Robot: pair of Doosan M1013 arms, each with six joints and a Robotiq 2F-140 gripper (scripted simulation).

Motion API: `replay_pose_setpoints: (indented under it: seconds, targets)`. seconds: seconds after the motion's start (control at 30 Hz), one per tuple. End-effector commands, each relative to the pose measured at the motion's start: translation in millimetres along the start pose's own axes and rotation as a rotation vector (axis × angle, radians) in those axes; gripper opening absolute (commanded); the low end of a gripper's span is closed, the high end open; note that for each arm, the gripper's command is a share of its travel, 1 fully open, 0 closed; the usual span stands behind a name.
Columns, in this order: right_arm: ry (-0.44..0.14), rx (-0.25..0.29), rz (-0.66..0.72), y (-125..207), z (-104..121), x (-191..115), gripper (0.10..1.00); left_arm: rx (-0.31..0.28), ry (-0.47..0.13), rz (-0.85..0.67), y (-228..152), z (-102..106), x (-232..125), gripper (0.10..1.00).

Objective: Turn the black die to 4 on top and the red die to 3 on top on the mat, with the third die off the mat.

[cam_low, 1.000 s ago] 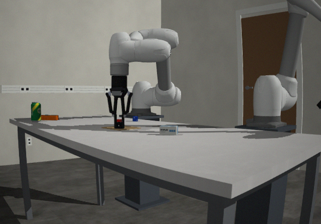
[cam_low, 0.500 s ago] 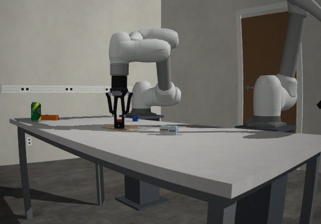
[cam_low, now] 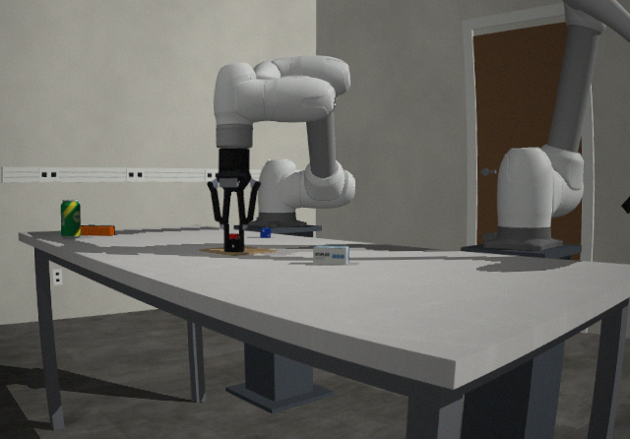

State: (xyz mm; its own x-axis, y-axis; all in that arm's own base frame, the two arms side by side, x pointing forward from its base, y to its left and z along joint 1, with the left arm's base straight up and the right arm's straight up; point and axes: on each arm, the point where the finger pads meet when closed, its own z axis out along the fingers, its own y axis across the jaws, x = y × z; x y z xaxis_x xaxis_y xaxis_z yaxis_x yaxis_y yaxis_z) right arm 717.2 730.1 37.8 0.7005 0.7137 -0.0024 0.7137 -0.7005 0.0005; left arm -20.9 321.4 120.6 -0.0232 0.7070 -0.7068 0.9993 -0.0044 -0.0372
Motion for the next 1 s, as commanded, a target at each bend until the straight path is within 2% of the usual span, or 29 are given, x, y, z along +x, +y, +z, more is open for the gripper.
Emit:
replay_pose_setpoints:
  seconds: [0.0,0.6,0.97]
  targets:
    - [0.002,0.000,0.000,-0.1,-2.1,0.6,0.243,0.000,0.001,0.000,-0.1,-0.5,0.0,1.000]
    - [0.002,0.000,0.000,-0.1,-2.1,0.6,0.243,0.000,0.001,0.000,-0.1,-0.5,0.0,1.000]
    - [0.002,0.000,0.000,-0.1,-2.1,0.6,0.329,0.000,0.001,0.000,-0.1,-0.5,0.0,1.000]
